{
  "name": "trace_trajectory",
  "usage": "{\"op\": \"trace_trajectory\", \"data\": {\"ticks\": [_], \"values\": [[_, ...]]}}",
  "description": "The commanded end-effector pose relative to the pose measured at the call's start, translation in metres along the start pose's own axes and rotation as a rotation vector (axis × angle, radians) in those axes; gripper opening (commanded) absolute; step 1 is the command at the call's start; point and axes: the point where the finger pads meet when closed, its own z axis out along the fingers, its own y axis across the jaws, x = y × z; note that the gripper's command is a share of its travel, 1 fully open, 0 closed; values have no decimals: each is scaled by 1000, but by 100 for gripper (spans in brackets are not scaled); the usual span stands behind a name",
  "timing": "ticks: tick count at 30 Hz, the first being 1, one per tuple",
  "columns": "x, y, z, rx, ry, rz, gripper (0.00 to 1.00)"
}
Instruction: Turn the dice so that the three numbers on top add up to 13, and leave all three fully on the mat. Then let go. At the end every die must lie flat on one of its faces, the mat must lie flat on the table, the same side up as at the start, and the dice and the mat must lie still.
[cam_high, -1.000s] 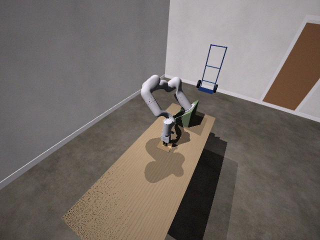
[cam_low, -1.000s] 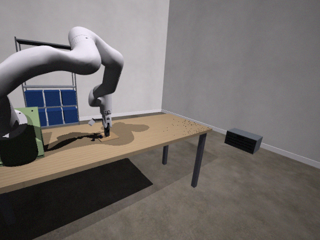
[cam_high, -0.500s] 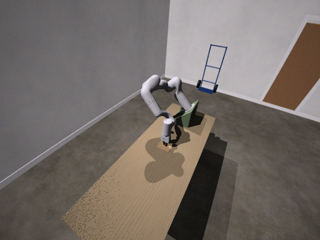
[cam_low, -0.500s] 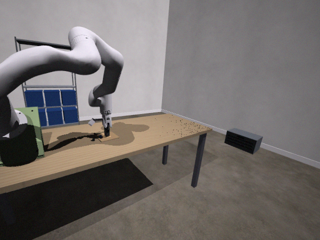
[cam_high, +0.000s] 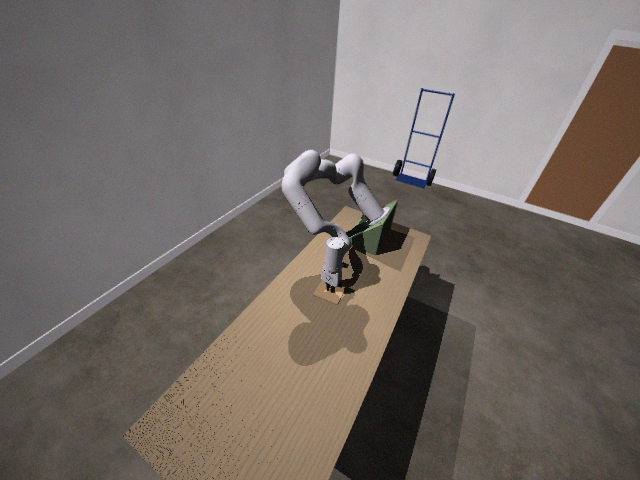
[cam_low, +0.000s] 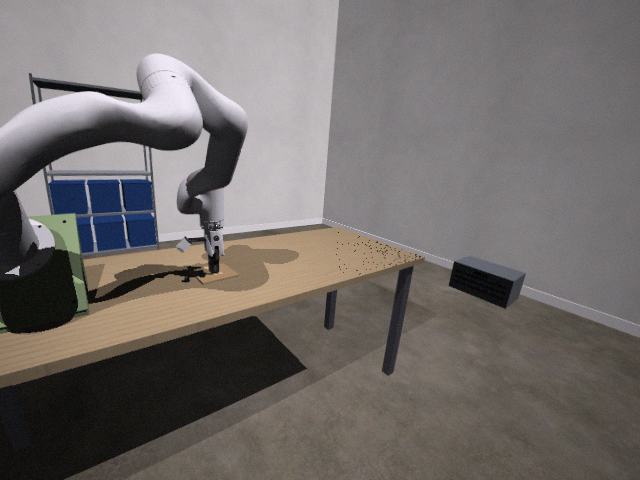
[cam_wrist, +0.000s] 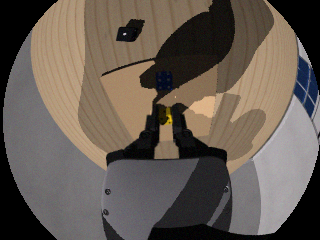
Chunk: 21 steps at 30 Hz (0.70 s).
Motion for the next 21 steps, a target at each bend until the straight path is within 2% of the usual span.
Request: {"op": "trace_trajectory", "data": {"ticks": [1, 21], "values": [[-1, 0, 0, 0, -1, 0, 11], [-1, 0, 2, 0, -1, 0, 11]]}}
